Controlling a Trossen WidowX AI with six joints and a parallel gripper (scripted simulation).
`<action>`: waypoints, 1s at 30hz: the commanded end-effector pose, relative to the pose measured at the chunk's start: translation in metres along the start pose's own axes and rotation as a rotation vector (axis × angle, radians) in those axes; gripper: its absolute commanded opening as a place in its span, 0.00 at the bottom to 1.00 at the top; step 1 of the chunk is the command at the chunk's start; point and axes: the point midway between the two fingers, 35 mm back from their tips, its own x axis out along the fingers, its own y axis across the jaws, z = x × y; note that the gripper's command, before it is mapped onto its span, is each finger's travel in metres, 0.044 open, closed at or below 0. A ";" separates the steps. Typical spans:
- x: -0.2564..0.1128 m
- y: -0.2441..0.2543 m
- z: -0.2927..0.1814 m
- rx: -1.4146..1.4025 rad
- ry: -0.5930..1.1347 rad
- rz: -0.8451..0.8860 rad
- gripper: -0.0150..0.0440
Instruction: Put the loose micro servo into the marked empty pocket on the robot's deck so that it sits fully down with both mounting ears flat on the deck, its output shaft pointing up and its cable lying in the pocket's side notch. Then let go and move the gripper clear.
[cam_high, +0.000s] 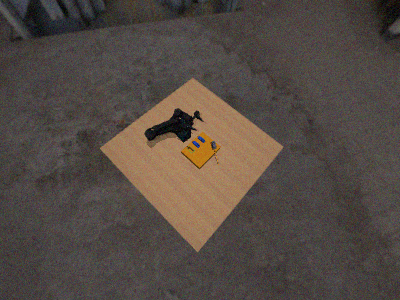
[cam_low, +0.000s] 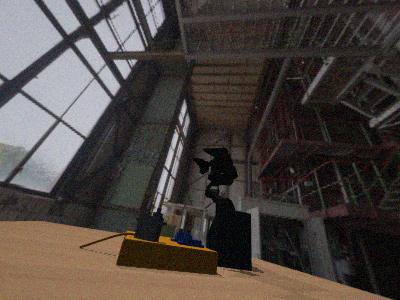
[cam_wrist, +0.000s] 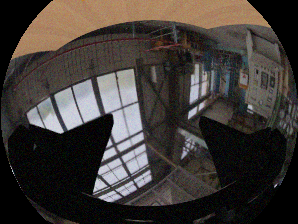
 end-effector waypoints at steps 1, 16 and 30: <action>0.008 -0.005 -0.003 -0.138 -0.020 -0.008 1.00; 0.030 -0.023 -0.003 -0.637 -0.082 -0.066 1.00; 0.055 -0.037 0.004 -1.056 -0.144 -0.153 1.00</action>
